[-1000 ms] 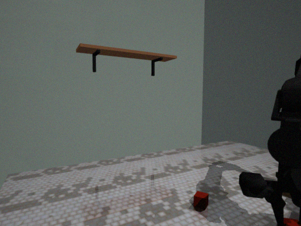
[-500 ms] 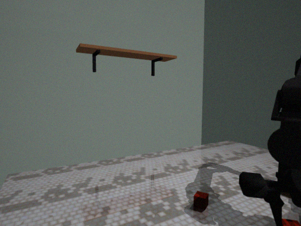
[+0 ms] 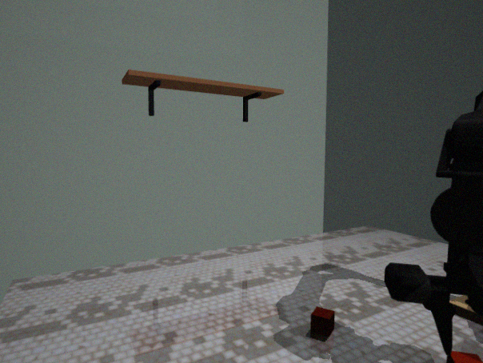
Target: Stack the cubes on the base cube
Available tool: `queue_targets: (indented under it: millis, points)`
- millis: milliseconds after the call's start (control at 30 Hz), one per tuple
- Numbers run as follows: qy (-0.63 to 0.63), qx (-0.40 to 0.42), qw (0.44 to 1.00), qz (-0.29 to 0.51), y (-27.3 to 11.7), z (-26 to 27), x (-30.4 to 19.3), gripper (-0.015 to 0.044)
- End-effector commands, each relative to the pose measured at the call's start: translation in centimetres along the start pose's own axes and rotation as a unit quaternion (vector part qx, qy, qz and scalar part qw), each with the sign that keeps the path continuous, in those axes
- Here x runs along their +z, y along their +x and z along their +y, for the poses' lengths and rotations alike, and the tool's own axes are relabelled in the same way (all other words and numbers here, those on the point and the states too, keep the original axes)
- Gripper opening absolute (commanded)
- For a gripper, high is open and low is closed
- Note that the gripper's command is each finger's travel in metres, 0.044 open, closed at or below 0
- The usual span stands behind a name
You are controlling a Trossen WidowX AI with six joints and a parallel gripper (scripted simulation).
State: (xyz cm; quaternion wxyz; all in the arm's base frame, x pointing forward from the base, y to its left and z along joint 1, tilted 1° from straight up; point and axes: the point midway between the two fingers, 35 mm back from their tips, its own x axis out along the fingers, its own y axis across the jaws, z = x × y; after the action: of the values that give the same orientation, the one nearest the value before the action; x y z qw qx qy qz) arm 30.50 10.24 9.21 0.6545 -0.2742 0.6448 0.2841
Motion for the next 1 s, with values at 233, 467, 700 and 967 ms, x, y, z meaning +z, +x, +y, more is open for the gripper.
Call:
queue_targets:
  millis: [233,467,700,967]
  points:
    - [0.000,-0.001,1.000,-0.002,-1.2,0.0,0.0,0.0205]
    - [0.140,0.003,0.990,-0.003,-1.6,-3.0,-1.5,0.0265]
    - [0.369,0.005,0.930,-0.004,-2.8,-7.7,-4.5,0.0265]
    - [0.607,-0.001,0.795,-0.003,-4.2,-12.9,-8.7,0.0265]
